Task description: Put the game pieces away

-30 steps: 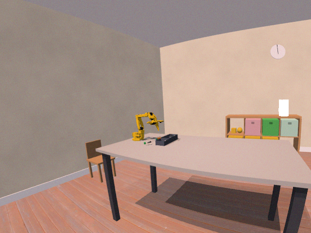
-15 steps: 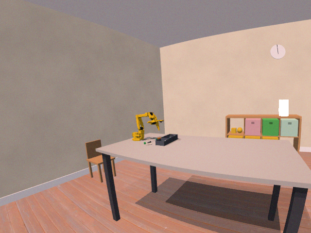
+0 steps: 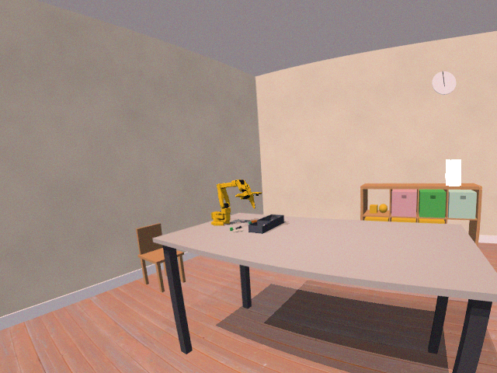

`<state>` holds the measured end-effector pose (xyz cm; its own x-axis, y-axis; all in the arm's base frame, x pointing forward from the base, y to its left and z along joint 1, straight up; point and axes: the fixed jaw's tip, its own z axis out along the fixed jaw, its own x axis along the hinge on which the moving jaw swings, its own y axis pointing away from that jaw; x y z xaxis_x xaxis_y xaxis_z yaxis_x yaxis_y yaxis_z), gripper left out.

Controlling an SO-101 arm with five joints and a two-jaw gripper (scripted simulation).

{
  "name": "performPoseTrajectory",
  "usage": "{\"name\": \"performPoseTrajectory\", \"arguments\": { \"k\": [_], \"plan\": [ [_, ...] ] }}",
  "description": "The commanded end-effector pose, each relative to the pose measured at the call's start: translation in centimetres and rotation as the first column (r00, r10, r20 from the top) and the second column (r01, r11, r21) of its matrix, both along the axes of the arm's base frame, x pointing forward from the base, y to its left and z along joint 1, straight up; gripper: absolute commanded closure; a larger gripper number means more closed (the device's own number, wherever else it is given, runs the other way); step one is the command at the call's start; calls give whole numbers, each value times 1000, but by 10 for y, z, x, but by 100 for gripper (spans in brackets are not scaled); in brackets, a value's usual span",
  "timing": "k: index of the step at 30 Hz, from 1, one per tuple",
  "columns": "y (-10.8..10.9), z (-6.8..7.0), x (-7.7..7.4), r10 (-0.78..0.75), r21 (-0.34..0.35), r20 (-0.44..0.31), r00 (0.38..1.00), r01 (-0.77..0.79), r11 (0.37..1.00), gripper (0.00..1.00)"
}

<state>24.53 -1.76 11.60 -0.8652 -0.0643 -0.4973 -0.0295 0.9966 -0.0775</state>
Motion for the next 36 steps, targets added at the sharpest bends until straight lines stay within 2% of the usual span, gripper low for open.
{"name": "performPoseTrajectory", "arguments": {
  "k": [1,5,11,13,21,25,36],
  "plan": [
    [-4,12,8,-2,-12,68,998,3,1000,0],
    [-7,12,18,3,-24,108,994,-1,1000,0],
    [-15,15,43,18,-61,209,978,-5,998,0],
    [-15,15,43,18,-61,209,978,-5,998,0],
    [-26,18,70,38,-112,329,944,-1,994,0],
    [-28,19,75,43,-122,351,936,0,993,0],
    [-29,19,75,43,-123,353,935,1,992,0]
  ]
}}
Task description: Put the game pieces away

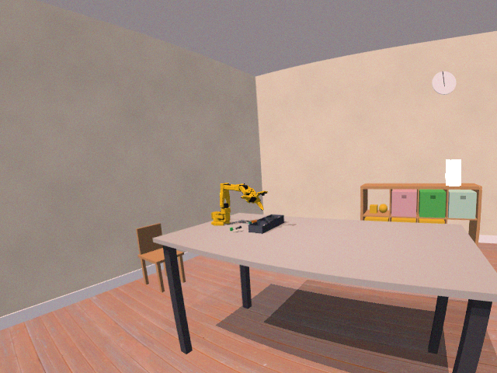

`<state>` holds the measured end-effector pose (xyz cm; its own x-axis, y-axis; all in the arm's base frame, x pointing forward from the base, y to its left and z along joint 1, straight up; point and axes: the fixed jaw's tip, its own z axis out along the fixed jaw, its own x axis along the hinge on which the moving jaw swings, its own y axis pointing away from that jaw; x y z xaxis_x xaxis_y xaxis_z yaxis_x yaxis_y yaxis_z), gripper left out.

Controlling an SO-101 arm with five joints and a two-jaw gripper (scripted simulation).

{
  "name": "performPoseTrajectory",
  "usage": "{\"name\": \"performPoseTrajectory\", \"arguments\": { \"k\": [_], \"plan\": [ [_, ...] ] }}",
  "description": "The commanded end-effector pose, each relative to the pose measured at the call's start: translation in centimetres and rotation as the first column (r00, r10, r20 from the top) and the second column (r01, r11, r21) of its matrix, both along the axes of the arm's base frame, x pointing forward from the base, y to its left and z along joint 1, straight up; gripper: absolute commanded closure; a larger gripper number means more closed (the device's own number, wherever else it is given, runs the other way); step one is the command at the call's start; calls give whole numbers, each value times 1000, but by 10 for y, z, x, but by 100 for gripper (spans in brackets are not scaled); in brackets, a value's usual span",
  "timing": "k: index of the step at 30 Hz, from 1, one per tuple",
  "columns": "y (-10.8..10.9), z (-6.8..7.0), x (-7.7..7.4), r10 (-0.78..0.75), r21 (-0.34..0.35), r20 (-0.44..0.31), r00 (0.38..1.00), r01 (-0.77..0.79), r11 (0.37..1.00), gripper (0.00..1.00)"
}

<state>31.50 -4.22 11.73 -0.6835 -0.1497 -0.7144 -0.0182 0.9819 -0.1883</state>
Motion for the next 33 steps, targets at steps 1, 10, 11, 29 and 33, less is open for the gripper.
{"name": "performPoseTrajectory", "arguments": {
  "k": [1,10,11,29,33],
  "plan": [
    [-4,17,6,-4,-16,71,997,5,1000,0],
    [-4,17,6,-4,-16,71,997,5,1000,0],
    [-4,17,6,-4,-16,71,997,5,1000,0],
    [-4,21,6,-4,-18,84,996,6,1000,0],
    [-4,19,6,-4,-17,76,997,6,1000,0]
  ]
}}
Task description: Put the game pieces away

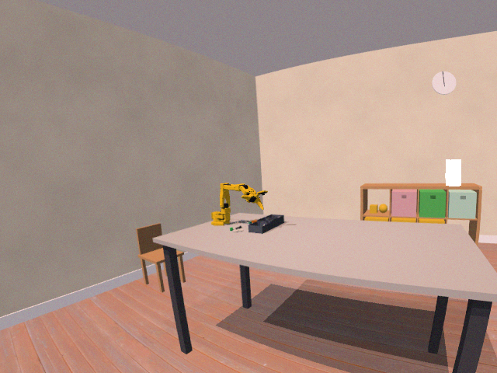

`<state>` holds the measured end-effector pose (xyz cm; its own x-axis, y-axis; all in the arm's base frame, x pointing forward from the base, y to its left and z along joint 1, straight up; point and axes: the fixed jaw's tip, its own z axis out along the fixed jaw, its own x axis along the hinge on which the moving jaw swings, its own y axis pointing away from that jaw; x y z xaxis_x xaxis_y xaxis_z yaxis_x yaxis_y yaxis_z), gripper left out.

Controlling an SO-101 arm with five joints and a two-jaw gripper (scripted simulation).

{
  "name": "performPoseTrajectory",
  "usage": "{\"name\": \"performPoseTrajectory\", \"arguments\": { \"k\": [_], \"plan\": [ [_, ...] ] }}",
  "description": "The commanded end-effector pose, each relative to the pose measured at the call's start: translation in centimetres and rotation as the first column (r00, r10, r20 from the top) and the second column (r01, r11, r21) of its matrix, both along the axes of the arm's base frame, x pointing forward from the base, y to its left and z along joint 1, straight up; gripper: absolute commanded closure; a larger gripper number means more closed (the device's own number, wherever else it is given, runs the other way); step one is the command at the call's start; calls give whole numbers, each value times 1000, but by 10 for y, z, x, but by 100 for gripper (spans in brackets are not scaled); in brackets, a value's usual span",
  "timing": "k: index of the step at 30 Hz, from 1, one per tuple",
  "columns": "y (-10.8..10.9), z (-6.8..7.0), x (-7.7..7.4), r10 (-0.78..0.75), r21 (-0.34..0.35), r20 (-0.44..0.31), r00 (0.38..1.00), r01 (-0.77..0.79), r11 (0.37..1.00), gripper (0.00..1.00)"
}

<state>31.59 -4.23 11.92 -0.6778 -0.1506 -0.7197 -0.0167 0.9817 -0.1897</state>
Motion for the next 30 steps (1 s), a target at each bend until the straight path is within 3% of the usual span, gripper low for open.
{"name": "performPoseTrajectory", "arguments": {
  "k": [1,20,30],
  "plan": [
    [-4,15,6,-4,-15,64,998,5,1000,0],
    [-4,-40,3,-4,15,-122,993,5,1000,0],
    [-3,-46,2,-3,19,-143,990,6,1000,0]
  ]
}}
